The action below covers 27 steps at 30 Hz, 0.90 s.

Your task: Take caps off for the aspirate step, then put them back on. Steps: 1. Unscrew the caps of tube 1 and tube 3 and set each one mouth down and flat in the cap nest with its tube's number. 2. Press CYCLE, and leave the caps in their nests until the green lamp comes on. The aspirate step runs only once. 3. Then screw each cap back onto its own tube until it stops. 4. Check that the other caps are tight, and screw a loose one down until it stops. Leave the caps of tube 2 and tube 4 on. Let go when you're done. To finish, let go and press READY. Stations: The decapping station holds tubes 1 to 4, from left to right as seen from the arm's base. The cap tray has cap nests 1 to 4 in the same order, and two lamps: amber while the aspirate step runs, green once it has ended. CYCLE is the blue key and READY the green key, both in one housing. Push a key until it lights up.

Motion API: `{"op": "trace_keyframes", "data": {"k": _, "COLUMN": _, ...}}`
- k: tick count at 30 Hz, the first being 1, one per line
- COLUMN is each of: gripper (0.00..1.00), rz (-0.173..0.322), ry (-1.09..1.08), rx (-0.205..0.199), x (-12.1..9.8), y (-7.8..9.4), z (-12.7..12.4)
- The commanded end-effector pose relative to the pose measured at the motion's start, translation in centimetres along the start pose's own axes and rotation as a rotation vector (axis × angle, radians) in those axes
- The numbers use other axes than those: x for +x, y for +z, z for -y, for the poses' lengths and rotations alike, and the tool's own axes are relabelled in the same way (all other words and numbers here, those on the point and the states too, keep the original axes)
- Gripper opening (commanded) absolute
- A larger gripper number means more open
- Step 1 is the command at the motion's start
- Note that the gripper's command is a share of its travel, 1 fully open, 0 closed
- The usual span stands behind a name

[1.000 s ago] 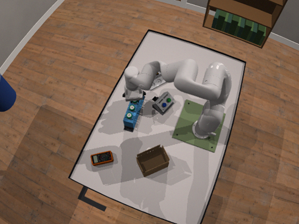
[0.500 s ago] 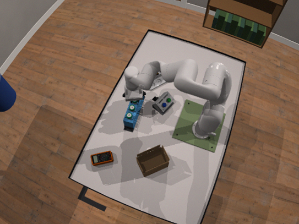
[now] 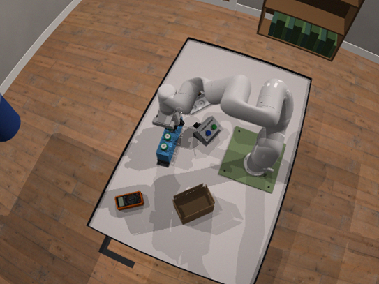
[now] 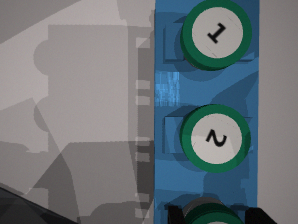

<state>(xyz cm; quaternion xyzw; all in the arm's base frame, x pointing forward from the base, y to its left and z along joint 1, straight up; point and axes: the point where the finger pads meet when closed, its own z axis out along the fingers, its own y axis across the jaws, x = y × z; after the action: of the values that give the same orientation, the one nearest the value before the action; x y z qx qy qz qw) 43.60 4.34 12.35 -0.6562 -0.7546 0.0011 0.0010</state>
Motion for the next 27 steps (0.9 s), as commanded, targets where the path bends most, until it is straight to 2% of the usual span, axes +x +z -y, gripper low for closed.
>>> {"op": "trace_keyframes", "data": {"k": 1, "gripper": 0.0, "rz": -0.002, "ry": 0.163, "rx": -0.003, "x": 0.0, "y": -0.07, "z": -0.1}}
{"op": "trace_keyframes", "data": {"k": 8, "gripper": 0.0, "rz": -0.002, "ry": 0.381, "rx": -0.003, "x": 0.0, "y": -0.04, "z": -0.1}}
{"op": "trace_keyframes", "data": {"k": 16, "gripper": 0.0, "rz": -0.002, "ry": 0.381, "rx": -0.003, "x": 0.0, "y": -0.04, "z": -0.1}}
{"op": "trace_keyframes", "data": {"k": 17, "gripper": 0.46, "rz": -0.002, "ry": 0.381, "rx": -0.003, "x": 0.0, "y": -0.04, "z": -0.1}}
{"op": "trace_keyframes", "data": {"k": 27, "gripper": 0.46, "rz": -0.002, "ry": 0.381, "rx": -0.003, "x": 0.0, "y": -0.04, "z": -0.1}}
